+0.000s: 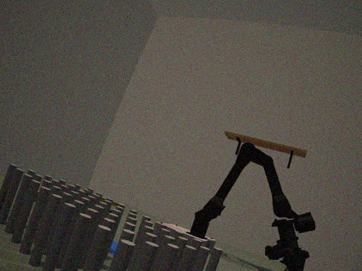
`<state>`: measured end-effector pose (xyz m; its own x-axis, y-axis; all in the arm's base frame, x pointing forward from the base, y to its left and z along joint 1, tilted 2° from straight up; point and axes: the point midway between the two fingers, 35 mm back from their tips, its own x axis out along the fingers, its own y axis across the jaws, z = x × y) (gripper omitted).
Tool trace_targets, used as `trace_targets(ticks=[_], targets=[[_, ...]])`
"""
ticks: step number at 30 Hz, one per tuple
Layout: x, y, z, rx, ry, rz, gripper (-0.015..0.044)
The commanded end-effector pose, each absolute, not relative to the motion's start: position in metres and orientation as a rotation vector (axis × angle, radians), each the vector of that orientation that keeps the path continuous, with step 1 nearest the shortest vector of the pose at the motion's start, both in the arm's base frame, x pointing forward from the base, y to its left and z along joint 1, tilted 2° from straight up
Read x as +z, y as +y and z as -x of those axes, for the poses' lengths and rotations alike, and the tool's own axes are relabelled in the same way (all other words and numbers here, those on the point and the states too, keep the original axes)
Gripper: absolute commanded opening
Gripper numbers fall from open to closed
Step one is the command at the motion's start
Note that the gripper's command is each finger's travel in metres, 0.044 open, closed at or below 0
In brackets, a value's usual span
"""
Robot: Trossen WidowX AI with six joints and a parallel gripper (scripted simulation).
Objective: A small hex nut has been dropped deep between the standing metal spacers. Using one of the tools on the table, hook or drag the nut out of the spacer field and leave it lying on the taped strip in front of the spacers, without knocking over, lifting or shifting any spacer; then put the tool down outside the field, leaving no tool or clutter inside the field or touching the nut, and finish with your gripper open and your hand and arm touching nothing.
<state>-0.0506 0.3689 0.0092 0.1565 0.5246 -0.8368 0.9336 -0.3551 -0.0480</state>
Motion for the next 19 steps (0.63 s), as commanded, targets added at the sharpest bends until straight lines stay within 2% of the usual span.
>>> trace_targets(ticks=[1, 3, 19], targets=[[0.0069, 0.3688, 0.0498, -1.095, 1.381, -1.961, 0.0000], [0.0051, 0.3682, 0.0497, -1.095, 1.381, -1.961, 0.0000], [0.0065, 0.3680, 0.0505, -1.099, 1.382, -1.949, 0.0420]])
